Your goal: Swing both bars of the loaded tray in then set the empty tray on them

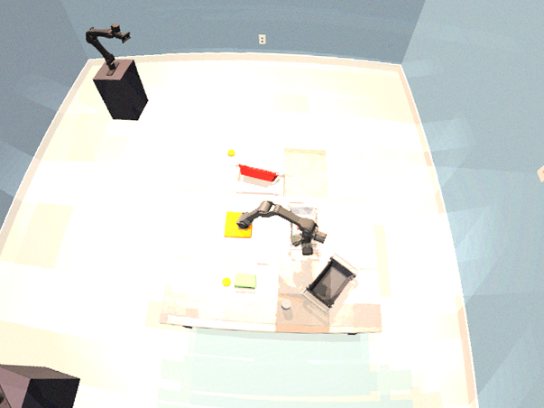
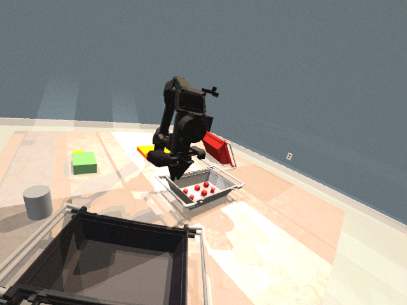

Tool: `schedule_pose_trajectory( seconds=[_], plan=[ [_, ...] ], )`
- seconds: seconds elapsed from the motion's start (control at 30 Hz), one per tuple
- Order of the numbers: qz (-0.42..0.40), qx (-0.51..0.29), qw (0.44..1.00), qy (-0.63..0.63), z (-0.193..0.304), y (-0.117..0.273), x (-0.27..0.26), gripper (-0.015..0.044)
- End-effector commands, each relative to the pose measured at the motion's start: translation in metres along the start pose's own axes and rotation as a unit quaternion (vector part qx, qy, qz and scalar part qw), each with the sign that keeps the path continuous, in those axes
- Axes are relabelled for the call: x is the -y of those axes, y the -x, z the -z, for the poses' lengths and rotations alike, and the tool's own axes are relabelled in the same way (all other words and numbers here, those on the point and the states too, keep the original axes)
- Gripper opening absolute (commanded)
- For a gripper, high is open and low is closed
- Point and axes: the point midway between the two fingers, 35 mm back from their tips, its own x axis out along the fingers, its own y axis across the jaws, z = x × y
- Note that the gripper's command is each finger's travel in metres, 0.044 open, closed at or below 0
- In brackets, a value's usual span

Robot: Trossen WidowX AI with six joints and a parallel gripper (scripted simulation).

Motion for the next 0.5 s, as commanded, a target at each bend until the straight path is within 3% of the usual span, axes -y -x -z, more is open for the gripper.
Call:
schedule_pose_trajectory(
  seconds=[0.0, 0.47],
  plan=[
    [-0.005, 0.020, 0.999, -0.035, -0.006, -0.006, -0.010, 0.0087],
    [-0.005, 0.020, 0.999, -0.035, -0.006, -0.039, -0.011, 0.0087]
  ],
)
